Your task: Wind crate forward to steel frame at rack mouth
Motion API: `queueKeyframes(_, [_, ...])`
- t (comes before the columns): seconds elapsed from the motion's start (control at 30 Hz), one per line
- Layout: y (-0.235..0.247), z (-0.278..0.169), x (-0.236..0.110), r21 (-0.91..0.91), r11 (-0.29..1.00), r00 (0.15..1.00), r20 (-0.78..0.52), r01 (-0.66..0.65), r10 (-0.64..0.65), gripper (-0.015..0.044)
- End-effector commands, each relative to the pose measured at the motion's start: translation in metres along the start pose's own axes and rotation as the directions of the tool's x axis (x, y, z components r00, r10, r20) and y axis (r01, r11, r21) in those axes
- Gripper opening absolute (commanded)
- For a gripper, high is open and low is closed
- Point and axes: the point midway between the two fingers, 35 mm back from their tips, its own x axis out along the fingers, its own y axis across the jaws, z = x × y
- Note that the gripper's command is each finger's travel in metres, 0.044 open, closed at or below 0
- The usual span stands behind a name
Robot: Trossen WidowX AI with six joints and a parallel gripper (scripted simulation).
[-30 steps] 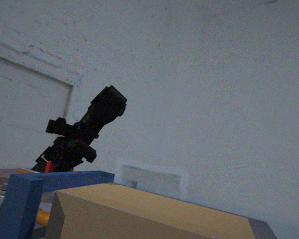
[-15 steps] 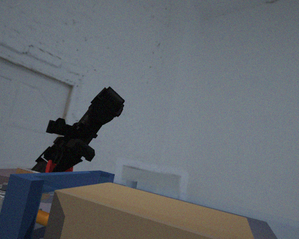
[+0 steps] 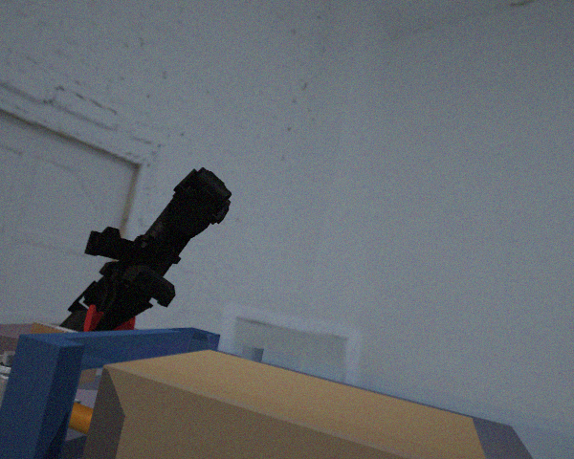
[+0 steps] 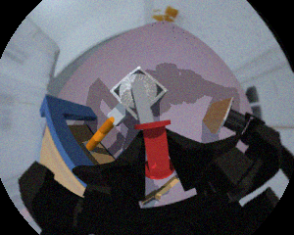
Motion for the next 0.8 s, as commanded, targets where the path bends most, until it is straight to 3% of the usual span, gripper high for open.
queueKeyframes(0.0, [-0.013,0.002,0.002,-0.001,1.0,1.0,0.0,0.026,-0.026,0.0])
queueKeyframes(0.77, [-0.044,0.016,0.008,0.0,1.0,1.0,0.001,0.028,-0.028,0.0])
